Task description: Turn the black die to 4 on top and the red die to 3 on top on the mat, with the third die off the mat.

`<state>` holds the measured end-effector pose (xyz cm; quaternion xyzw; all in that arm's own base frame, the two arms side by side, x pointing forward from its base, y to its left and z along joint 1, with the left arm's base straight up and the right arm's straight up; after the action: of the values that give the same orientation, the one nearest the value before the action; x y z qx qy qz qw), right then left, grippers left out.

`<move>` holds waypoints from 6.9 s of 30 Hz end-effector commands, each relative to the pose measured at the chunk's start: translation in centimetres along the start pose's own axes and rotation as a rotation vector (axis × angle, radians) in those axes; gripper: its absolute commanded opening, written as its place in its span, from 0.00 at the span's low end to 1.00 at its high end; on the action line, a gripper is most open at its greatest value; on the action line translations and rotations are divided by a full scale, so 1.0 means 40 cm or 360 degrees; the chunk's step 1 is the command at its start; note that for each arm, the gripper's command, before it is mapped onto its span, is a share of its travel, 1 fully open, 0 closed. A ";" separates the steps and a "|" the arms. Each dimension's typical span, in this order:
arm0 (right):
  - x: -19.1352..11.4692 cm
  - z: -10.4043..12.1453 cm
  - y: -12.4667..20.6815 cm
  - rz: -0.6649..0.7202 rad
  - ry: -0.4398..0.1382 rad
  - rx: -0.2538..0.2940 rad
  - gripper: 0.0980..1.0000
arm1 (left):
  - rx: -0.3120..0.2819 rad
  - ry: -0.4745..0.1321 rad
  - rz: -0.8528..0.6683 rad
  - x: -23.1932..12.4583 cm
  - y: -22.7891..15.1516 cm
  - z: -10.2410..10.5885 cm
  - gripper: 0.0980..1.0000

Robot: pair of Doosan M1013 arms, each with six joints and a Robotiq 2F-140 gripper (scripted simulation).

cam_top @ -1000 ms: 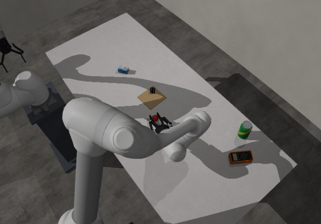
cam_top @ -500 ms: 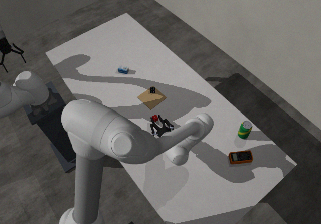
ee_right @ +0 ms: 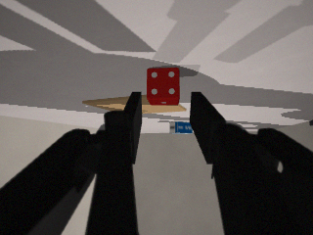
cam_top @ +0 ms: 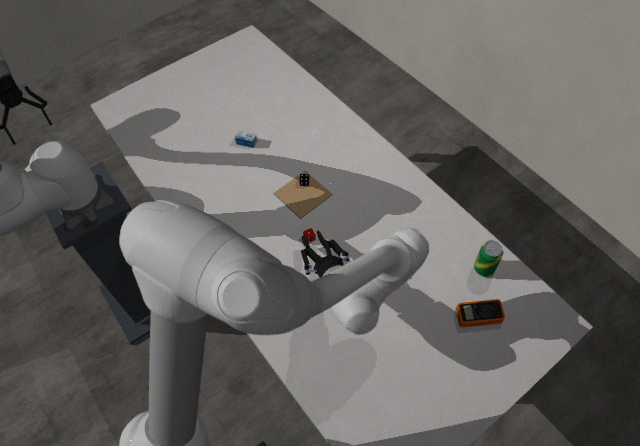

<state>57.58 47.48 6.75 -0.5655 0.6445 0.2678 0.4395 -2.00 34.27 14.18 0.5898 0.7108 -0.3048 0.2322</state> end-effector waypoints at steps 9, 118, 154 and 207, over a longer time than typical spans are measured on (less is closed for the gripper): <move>-0.054 -0.029 -0.011 -0.0002 -0.0001 0.0001 0.28 | 0.0000 0.0002 0.0000 0.000 0.000 -0.001 1.00; -0.274 0.067 -0.051 -0.0092 0.1685 -0.0351 0.28 | 0.0000 0.0002 0.0000 0.000 0.000 -0.001 1.00; -0.200 0.107 -0.039 -0.0092 0.1685 -0.0351 0.28 | 0.0000 0.0002 0.0000 0.000 0.000 -0.001 1.00; -0.160 0.130 -0.033 -0.0092 0.1685 -0.0351 0.28 | 0.0000 0.0002 0.0000 0.000 0.000 -0.001 1.00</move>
<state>60.04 54.68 9.94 -0.6834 0.7300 -0.0002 -0.0010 -2.00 34.27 14.18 0.5898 0.7108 -0.3048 0.2322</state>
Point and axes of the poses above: on each arm, the point where the finger pads meet when closed, its own z axis out along the fingers, its own y axis across the jaws, x = y × z, the point moved 3 cm from there along -z, back along the fingers, and after that the axes turned 10 degrees about -z, right-handed, at the moved point
